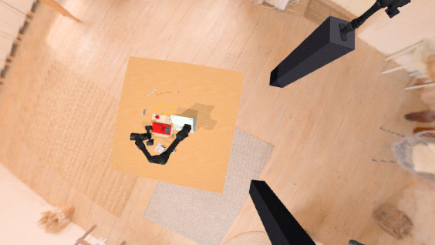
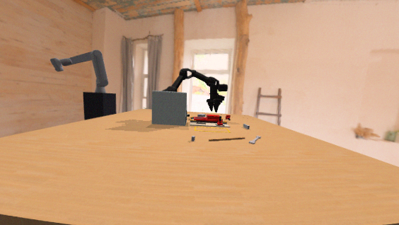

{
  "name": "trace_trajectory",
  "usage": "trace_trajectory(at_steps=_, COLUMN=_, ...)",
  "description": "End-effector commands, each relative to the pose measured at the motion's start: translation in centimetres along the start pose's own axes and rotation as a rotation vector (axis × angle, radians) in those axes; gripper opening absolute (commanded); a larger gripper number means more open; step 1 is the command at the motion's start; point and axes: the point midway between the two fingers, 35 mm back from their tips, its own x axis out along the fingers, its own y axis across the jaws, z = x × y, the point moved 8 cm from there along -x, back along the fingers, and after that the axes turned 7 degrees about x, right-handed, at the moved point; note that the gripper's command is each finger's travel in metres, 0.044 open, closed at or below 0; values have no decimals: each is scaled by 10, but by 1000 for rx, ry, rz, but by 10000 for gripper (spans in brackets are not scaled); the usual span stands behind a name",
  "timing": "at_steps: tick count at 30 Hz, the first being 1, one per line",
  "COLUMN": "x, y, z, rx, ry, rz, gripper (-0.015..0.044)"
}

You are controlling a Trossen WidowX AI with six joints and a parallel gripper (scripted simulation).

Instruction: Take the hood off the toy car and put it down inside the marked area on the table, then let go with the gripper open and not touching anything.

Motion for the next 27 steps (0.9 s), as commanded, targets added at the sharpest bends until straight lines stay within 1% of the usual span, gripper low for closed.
trace_trajectory(at_steps=1, x=-32, y=-62, z=-4, rx=198, ry=73, rz=1, gripper=440)
trace_trajectory(at_steps=3, x=-36, y=-69, z=-6, rx=222, ry=81, rz=7, gripper=440)
trace_trajectory(at_steps=10, x=-36, y=-69, z=-7, rx=222, ry=81, rz=7, gripper=440)
trace_trajectory(at_steps=27, x=-22, y=-69, z=-7, rx=222, ry=81, rz=7, gripper=440)
